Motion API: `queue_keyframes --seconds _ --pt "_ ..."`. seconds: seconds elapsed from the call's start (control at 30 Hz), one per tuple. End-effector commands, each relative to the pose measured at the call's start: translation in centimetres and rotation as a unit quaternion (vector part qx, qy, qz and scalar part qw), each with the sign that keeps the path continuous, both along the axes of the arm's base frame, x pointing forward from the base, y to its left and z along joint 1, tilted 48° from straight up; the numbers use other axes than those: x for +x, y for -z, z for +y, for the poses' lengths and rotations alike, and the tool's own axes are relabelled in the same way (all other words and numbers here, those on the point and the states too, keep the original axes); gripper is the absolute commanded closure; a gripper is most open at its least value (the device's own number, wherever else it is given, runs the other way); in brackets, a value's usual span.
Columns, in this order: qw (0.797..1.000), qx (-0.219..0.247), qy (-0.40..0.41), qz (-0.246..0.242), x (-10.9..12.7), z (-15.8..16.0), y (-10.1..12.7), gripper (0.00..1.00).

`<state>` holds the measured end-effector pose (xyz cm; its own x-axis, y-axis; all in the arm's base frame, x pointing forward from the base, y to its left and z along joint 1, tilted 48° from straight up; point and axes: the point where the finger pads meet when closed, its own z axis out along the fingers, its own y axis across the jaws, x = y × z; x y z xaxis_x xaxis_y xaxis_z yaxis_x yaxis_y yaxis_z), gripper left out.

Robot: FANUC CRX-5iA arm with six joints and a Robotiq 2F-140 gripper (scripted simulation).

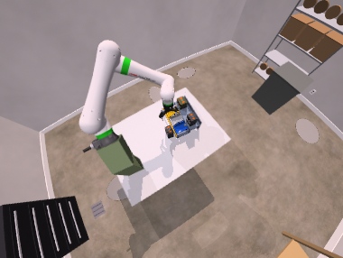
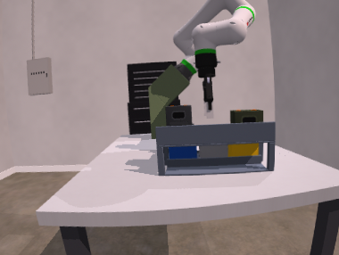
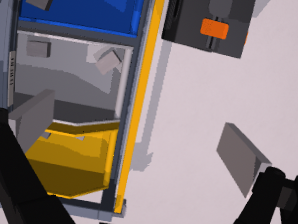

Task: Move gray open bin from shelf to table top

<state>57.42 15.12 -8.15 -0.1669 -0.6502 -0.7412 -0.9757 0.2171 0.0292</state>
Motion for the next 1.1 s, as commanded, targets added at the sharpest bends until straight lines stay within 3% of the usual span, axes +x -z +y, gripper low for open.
queue_keyframes --seconds 0.0,0.77,0.8,1.07 --pt "1.0 0.0 0.0 0.0 0.01 -0.03 -0.01 0.0" --pt "1.0 0.0 0.0 0.0 -0.07 -0.03 -0.1 0.0" --pt "1.0 0.0 0.0 0.0 -0.07 -0.03 -0.1 0.72" --pt "1.0 0.0 0.0 0.0 -0.07 -0.03 -0.1 0.72"
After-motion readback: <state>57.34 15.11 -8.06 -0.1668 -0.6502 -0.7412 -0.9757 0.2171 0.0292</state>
